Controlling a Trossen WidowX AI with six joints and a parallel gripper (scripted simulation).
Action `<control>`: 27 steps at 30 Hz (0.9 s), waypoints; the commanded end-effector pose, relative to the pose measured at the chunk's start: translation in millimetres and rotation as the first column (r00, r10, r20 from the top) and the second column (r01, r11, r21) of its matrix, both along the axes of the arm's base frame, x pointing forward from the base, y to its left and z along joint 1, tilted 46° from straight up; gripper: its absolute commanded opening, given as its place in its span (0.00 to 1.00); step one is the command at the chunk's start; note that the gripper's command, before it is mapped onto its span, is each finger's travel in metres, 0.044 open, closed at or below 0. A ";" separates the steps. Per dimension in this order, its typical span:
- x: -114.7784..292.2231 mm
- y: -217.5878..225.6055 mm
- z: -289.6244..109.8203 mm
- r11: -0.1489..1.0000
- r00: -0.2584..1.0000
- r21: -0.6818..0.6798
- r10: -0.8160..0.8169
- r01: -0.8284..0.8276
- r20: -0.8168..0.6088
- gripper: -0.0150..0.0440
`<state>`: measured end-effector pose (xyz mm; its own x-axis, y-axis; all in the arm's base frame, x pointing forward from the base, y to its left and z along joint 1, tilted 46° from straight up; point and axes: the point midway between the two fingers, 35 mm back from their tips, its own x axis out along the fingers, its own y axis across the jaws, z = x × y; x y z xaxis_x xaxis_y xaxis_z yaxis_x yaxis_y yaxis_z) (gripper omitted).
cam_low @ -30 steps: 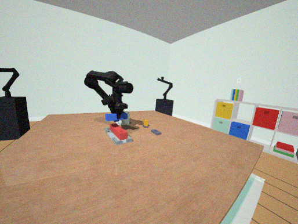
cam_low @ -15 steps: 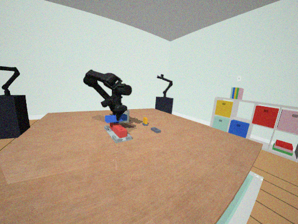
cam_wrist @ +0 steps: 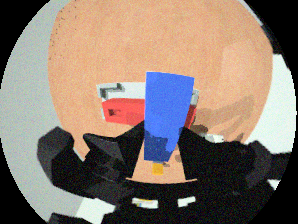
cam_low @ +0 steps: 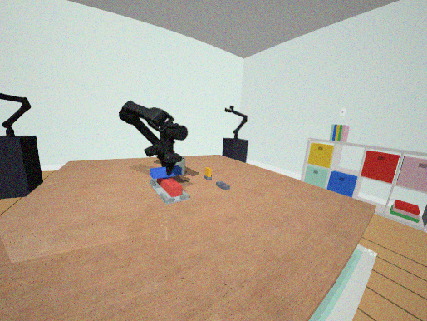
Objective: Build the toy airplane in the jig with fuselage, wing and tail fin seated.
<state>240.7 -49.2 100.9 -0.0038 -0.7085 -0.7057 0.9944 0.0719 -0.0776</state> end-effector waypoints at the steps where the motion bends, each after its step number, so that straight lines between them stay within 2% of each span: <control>1: -0.1 0.0 0.1 1.000 1.000 0.000 -0.001 0.001 0.000 0.52; 6: -0.1 0.0 0.1 1.000 1.000 0.000 -0.001 0.001 0.000 0.29; 22: -0.1 0.0 0.1 1.000 1.000 0.000 -0.001 0.001 0.000 1.00; 27: 0.3 1.7 1.6 1.000 1.000 0.000 0.002 -0.002 -0.002 1.00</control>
<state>240.6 -49.0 101.2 -0.0044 -0.7087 -0.7055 0.9942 0.0728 -0.0793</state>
